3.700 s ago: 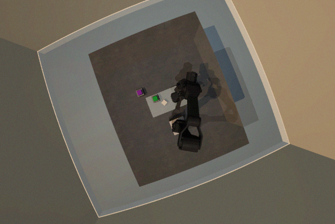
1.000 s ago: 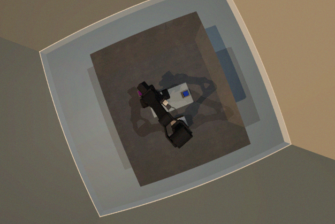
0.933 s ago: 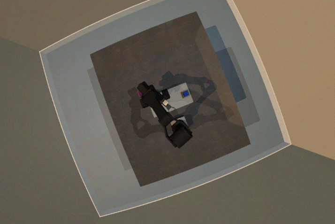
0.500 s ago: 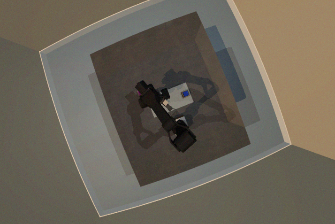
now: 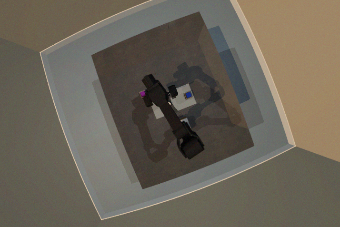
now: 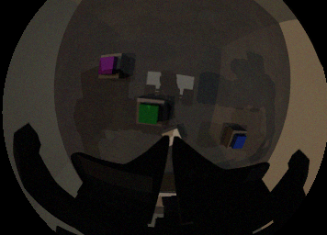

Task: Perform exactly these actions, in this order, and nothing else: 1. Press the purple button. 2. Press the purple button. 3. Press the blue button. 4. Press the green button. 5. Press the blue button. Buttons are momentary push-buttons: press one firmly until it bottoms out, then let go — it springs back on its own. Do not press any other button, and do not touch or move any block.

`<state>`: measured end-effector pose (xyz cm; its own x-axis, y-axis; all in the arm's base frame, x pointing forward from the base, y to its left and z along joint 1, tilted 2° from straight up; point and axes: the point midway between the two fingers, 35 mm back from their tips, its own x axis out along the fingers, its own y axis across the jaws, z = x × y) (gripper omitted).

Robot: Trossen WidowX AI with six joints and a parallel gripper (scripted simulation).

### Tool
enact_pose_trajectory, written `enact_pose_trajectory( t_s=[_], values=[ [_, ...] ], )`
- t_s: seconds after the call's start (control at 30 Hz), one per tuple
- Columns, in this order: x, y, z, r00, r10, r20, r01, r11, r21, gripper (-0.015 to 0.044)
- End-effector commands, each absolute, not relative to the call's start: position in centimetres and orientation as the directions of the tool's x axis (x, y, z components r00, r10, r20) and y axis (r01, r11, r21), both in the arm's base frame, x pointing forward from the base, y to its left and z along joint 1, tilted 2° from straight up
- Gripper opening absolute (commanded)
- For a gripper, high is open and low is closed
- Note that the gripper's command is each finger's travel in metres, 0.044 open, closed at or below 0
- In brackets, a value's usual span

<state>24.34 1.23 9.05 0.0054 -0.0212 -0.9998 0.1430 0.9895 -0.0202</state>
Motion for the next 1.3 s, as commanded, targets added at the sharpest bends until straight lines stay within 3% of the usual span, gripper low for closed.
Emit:
enact_pose_trajectory(
  t_s=[0.0,0.43,0.57,0.73,1.27],
  values=[
    [23.7,-2.8,9.3,0.006,-0.026,-1.000,0.149,0.988,-0.025,0.0020],
    [17.0,-14.7,9.6,-0.002,-0.040,-0.999,0.149,0.988,-0.040,0.0020],
    [16.8,-14.9,9.4,-0.002,-0.040,-0.999,0.149,0.988,-0.040,0.0020],
    [16.8,-15.1,3.7,-0.003,-0.040,-0.999,0.149,0.988,-0.040,0.0020],
    [16.8,-15.2,1.6,-0.003,-0.040,-0.999,0.149,0.988,-0.040,0.0020]
  ],
)
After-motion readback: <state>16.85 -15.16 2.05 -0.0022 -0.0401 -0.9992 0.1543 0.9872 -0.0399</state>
